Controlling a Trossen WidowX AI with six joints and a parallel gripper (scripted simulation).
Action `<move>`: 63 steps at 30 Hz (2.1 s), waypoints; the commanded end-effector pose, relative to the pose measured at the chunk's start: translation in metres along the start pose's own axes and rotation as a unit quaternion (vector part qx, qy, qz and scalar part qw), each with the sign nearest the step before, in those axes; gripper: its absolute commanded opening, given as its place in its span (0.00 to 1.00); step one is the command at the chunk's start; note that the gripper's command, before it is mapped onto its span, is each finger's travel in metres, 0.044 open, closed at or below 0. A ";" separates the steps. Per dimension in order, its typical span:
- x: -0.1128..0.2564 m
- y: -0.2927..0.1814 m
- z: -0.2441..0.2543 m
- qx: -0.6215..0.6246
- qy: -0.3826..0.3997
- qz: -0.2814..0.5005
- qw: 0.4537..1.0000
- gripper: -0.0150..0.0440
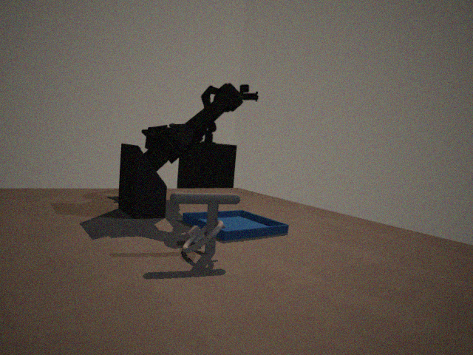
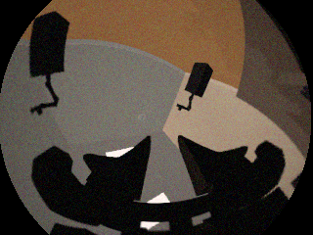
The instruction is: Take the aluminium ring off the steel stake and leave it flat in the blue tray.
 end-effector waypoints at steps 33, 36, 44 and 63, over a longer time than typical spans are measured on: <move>0.156 0.054 0.018 0.158 0.039 -0.278 0.947 0.59; 0.178 0.055 0.019 0.172 0.037 -0.316 0.932 0.59; 0.237 0.053 0.017 0.203 0.024 -0.414 0.887 0.59; 0.366 0.018 0.000 0.237 -0.046 -0.623 0.744 0.59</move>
Point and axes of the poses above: the point midway between the two fingers, 35 mm back from their tips, its own x axis back along the fingers, its own z axis across the jaws, y = z × x, the point moved 7 cm from there along x, back along the fingers, and after that the axes turned 12 degrees about x, right-handed, at the moved point
